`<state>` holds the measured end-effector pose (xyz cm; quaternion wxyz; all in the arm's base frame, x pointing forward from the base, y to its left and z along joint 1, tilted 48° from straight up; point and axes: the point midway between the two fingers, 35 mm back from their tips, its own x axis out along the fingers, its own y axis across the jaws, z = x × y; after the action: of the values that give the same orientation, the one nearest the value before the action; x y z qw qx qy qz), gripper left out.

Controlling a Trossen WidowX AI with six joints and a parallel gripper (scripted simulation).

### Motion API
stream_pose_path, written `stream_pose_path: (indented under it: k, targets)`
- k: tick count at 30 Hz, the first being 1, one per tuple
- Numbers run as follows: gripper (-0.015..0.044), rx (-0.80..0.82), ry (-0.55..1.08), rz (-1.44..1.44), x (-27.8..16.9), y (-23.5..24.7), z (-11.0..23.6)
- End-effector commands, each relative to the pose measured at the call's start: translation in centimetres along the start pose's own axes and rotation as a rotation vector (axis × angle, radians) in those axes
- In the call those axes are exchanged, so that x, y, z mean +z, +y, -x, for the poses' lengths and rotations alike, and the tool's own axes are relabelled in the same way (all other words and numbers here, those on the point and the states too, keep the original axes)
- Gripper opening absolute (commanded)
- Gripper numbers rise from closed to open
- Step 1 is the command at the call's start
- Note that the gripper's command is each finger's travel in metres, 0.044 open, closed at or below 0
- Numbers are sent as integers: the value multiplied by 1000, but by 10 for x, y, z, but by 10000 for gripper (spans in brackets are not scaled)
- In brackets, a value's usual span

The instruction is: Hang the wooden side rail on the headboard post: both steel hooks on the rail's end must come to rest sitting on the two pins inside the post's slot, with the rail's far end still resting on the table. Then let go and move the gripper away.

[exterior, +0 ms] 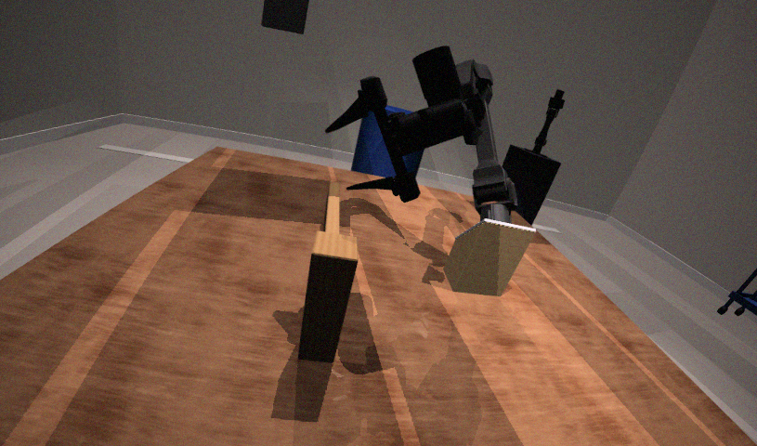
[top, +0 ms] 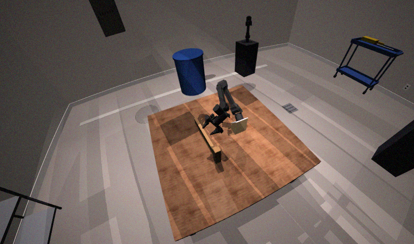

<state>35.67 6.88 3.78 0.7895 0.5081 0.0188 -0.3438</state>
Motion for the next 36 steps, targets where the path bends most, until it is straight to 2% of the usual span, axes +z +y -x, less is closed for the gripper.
stream_pose_path:
  k: [1, 12, 36]
  targets:
    - [440, -242, 82, -392, -41, -67, 5]
    - [440, -508, -56, -770, -53, -139, 24]
    - [440, -512, -60, -776, -53, -140, 24]
